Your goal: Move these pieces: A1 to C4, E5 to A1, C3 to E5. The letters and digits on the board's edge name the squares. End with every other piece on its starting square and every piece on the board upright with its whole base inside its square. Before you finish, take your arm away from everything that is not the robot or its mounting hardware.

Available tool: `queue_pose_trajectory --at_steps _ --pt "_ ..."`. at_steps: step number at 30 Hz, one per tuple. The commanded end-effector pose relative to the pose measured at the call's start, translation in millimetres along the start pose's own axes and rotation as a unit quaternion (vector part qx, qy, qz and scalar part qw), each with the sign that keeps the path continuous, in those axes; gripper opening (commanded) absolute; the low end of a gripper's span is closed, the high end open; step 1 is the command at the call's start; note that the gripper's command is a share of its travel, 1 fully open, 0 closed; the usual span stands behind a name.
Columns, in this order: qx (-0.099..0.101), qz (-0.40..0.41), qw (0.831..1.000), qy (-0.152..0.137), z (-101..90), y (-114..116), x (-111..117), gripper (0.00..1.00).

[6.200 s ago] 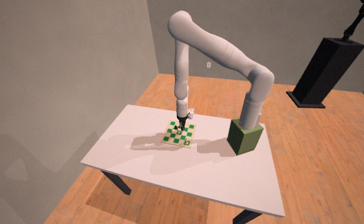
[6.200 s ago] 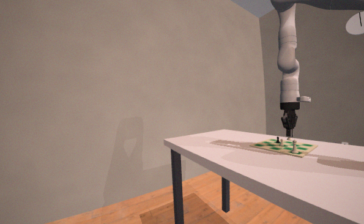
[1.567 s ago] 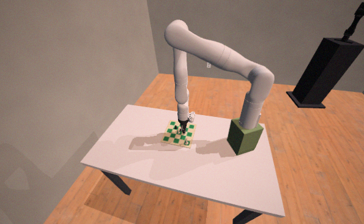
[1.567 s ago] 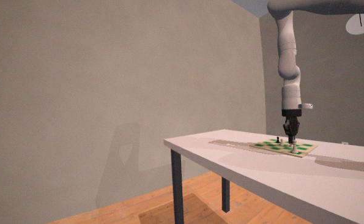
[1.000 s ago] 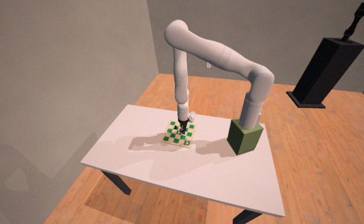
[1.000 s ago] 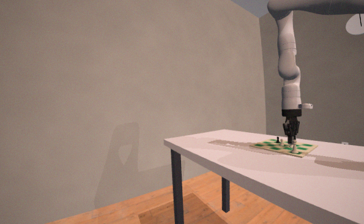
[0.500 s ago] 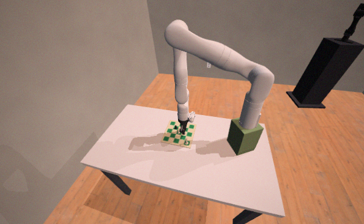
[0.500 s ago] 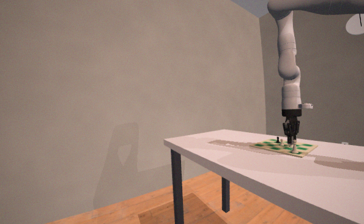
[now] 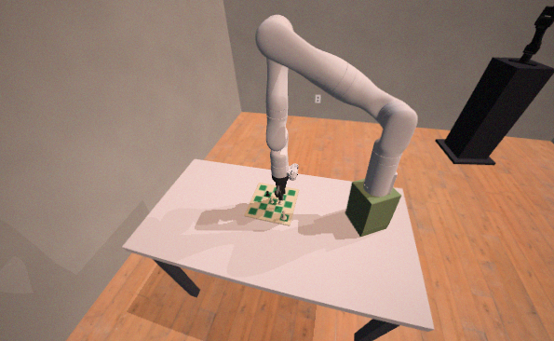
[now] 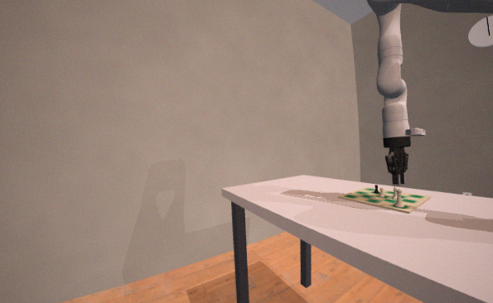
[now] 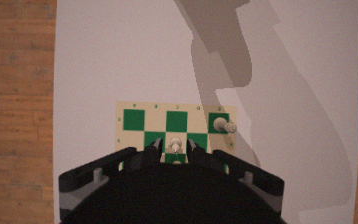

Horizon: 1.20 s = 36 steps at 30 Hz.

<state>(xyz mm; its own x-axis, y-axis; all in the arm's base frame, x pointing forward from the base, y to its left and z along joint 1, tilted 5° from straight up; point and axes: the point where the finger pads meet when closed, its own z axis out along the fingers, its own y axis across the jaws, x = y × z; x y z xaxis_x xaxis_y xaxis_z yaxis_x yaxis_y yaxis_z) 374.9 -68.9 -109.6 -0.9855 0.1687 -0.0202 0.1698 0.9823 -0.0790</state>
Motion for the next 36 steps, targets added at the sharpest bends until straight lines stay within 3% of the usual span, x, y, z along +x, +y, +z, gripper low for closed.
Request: queue_pose_trajectory --at_steps 1,8,16,17,36 --pt "-0.002 -0.001 1.0 -0.013 -23.1 2 -9 0.37" --pt "-0.002 -0.001 1.0 -0.013 -51.6 2 -8 0.37" --pt "-0.002 -0.001 1.0 -0.013 -56.8 2 -8 0.37" --pt "-0.002 -0.001 1.0 -0.013 -56.8 2 -8 1.0" --pt "-0.002 -0.001 1.0 -0.013 -56.8 2 -8 1.0"
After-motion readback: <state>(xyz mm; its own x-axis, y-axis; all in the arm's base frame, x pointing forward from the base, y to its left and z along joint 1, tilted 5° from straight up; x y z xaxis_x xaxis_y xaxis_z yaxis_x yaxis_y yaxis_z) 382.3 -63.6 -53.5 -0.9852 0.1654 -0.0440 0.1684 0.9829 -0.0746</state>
